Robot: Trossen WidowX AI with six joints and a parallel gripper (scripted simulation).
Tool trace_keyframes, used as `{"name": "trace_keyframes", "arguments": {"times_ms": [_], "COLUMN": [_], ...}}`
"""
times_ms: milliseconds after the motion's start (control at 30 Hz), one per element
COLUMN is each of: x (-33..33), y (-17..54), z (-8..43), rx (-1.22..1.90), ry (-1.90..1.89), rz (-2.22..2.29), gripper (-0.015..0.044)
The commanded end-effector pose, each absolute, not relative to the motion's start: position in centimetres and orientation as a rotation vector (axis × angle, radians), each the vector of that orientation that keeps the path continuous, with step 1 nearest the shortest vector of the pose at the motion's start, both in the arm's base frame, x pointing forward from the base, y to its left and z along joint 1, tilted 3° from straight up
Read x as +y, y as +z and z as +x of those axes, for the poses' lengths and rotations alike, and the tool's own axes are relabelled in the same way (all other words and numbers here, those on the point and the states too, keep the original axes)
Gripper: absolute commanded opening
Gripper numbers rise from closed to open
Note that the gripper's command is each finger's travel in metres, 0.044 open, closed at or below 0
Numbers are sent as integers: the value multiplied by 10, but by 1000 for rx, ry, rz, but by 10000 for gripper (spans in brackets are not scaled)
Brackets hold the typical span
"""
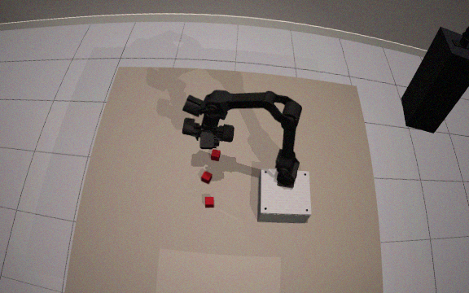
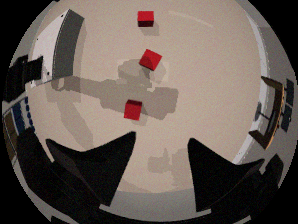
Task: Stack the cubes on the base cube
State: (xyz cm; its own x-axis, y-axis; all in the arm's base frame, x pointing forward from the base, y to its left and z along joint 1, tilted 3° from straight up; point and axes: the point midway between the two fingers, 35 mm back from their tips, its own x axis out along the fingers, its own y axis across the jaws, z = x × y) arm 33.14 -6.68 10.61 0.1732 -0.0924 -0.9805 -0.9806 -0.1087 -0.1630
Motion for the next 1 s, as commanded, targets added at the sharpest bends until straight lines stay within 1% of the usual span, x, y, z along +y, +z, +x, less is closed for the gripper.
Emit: {"name": "trace_keyframes", "arguments": {"times_ms": [0, 233, 467, 967], "x": [-90, -94, -98, -99], "y": [89, 85, 27, 7], "z": [302, 296, 297, 298], "rx": [1225, 1245, 1245, 1245], "ry": [1137, 1140, 1141, 1140], "rz": [-1278, -1249, -1249, -1249], "gripper": [265, 265, 265, 265]}}
